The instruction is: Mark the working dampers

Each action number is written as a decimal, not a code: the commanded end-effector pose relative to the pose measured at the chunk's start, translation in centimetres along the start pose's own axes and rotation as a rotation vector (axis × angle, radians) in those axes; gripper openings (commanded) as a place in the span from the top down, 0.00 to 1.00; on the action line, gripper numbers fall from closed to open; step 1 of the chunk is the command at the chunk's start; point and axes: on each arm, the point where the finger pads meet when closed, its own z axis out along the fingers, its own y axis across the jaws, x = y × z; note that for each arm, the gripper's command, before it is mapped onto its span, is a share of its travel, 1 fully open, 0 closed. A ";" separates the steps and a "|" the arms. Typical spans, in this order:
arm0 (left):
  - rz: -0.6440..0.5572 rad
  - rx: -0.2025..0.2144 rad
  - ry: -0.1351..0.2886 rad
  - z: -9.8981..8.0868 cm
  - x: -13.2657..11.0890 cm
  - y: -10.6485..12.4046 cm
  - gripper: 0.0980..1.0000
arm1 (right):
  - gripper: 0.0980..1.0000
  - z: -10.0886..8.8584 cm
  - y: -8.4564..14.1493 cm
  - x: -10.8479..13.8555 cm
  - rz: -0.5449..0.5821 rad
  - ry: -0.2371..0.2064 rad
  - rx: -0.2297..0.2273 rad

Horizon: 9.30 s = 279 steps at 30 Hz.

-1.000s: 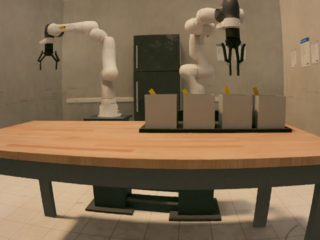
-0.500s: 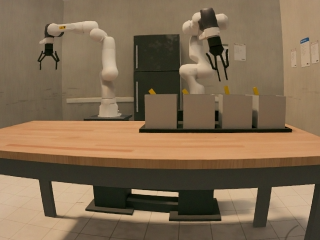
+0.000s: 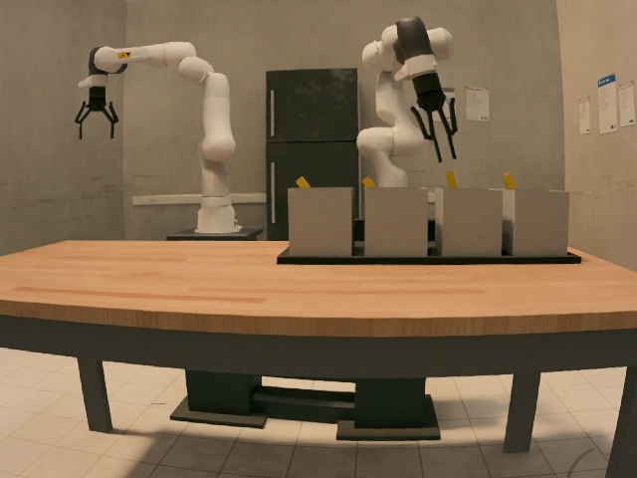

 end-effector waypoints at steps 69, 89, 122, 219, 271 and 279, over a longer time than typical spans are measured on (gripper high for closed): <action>-0.028 0.003 0.003 8.5 0.0 -0.1 0.77 | 0.00 0.1 0.0 -0.1 -0.005 -0.004 0.000; -0.028 0.003 0.003 8.5 0.0 -0.1 0.77 | 0.00 0.1 0.0 -0.1 -0.005 -0.004 0.000; -0.028 0.003 0.003 8.5 0.0 -0.1 0.89 | 0.00 0.1 0.0 -0.1 -0.005 -0.004 0.000; -0.027 -0.407 0.008 9.4 -0.1 -4.3 0.89 | 0.00 0.1 0.0 -0.1 -0.005 -0.004 0.000; -0.027 -0.422 0.008 9.5 -0.1 -4.4 0.89 | 0.00 0.1 0.0 -0.1 -0.005 -0.004 0.000; -0.027 -0.422 0.008 9.5 -0.1 -4.4 0.89 | 0.00 0.1 0.0 -0.1 -0.005 -0.004 0.000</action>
